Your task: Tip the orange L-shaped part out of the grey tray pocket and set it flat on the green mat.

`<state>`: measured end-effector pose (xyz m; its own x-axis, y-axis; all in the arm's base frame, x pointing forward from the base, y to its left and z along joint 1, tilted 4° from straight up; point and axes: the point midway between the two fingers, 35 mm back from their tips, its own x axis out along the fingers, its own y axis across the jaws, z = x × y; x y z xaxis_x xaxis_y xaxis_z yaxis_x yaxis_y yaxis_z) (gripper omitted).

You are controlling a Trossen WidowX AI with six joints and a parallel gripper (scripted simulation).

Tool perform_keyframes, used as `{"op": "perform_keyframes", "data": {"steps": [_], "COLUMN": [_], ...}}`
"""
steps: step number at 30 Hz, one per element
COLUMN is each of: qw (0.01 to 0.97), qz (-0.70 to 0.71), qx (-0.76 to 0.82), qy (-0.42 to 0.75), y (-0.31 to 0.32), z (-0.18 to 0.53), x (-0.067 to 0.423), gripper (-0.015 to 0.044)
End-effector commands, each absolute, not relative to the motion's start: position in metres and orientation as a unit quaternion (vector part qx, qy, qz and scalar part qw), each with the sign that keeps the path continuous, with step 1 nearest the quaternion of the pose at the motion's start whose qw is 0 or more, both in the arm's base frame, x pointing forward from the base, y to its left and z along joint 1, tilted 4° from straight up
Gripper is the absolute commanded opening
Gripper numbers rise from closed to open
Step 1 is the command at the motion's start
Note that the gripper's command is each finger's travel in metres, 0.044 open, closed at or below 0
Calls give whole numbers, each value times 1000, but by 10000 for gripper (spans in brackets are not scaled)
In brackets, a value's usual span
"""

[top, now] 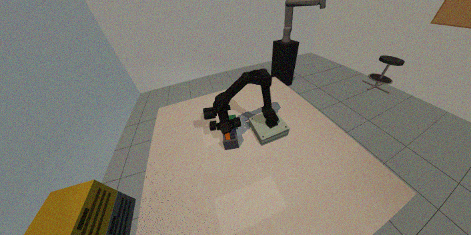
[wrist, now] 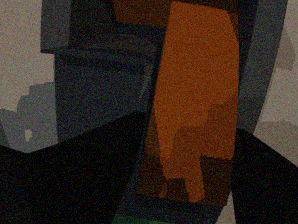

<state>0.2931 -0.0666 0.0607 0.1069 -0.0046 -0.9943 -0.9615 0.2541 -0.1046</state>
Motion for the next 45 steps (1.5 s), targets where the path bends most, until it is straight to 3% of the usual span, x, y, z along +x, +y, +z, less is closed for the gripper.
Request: {"op": "perform_keyframes", "data": {"steps": [1, 9, 13, 45], "qw": [588, 588, 588, 588], "qz": [406, 406, 406, 409], "qx": [-456, -456, -456, -454], "qy": [530, 530, 530, 529], "y": [-67, -67, -67, -66], "z": [61, 61, 61, 102], "x": [293, 293, 293, 289], "gripper": [135, 82, 0, 0]}}
